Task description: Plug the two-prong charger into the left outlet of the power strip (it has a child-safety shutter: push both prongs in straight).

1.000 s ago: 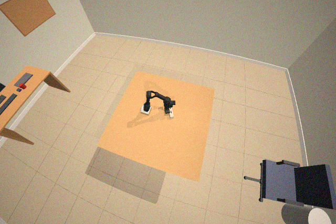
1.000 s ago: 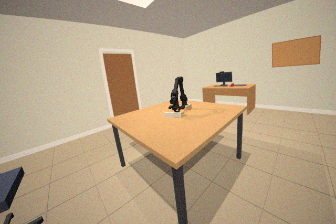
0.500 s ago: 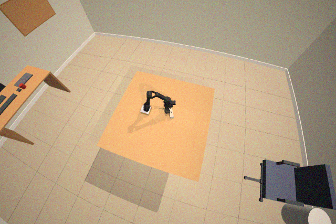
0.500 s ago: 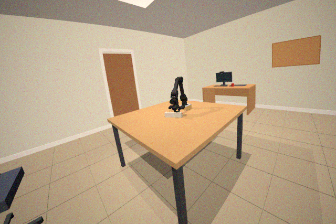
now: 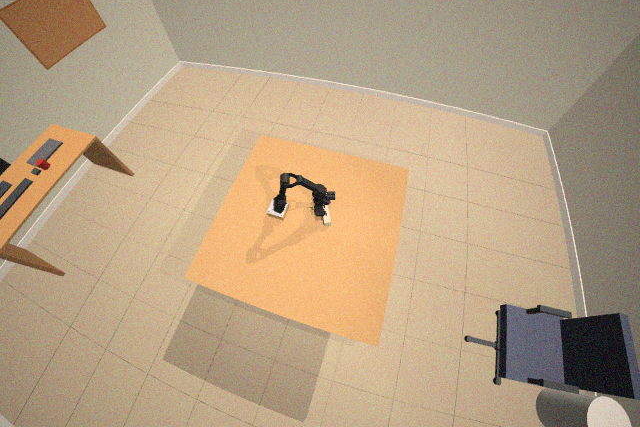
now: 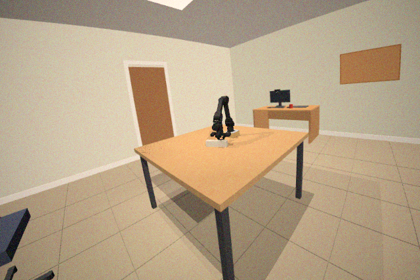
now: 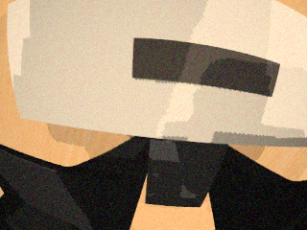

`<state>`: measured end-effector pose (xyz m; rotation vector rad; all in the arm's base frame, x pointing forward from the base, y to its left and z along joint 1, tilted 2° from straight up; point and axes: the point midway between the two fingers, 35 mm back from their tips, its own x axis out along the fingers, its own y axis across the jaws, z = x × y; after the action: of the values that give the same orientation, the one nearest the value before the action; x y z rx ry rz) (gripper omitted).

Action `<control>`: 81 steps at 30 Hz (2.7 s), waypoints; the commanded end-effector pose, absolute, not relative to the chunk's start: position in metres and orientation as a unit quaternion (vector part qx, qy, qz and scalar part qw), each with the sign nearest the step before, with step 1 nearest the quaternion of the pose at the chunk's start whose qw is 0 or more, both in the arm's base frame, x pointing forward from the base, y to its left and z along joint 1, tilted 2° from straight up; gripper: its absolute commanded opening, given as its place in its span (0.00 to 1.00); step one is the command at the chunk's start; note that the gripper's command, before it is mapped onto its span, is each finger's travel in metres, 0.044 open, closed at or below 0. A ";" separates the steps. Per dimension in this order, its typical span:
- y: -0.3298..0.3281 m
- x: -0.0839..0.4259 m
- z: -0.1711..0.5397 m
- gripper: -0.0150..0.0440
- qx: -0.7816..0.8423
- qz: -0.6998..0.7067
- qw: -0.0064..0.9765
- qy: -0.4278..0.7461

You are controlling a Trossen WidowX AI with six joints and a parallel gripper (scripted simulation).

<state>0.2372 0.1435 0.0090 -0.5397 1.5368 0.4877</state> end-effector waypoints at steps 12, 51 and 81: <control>0.151 0.246 0.010 0.25 -0.234 0.220 0.670 0.669; 0.148 0.242 0.010 0.25 -0.234 0.220 0.670 0.669; 0.144 0.238 0.009 0.92 -0.238 0.216 0.662 0.677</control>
<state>0.2374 0.1437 0.0092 -0.5384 1.5333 0.4882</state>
